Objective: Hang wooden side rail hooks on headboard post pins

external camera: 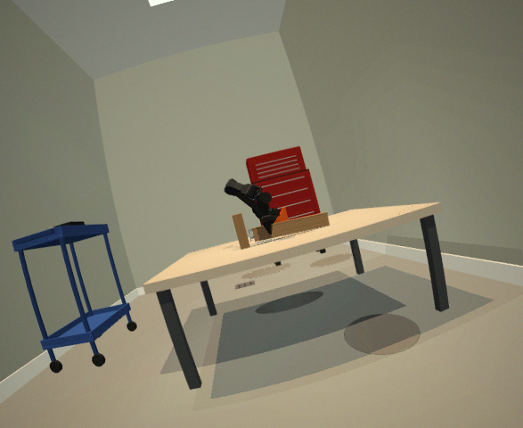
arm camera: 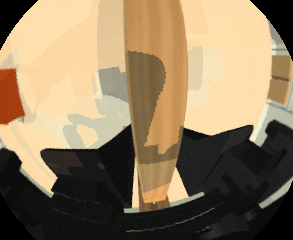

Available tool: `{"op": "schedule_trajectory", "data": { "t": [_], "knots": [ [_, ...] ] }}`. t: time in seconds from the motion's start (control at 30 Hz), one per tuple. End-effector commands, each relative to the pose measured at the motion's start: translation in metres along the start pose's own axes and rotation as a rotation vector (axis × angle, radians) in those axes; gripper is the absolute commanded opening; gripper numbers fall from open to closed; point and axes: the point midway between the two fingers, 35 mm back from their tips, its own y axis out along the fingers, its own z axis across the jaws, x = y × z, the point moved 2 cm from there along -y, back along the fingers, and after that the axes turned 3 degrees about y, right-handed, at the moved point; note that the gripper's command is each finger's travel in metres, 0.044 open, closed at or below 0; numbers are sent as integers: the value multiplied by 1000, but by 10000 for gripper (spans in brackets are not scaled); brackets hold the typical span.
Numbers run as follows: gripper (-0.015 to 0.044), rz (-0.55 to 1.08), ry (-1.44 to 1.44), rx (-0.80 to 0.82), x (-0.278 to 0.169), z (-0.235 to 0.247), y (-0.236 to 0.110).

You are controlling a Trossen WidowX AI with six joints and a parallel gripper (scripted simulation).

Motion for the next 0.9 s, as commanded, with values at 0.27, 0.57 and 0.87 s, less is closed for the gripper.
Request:
{"op": "schedule_trajectory", "data": {
  "t": [0.27, 0.57, 0.87],
  "knots": [
    [0, -12, 2, -11, 1, -3, -4],
    [0, -12, 2, -11, 0, -4, -3],
    [0, -12, 2, -11, -1, -4, -2]
  ]
}}
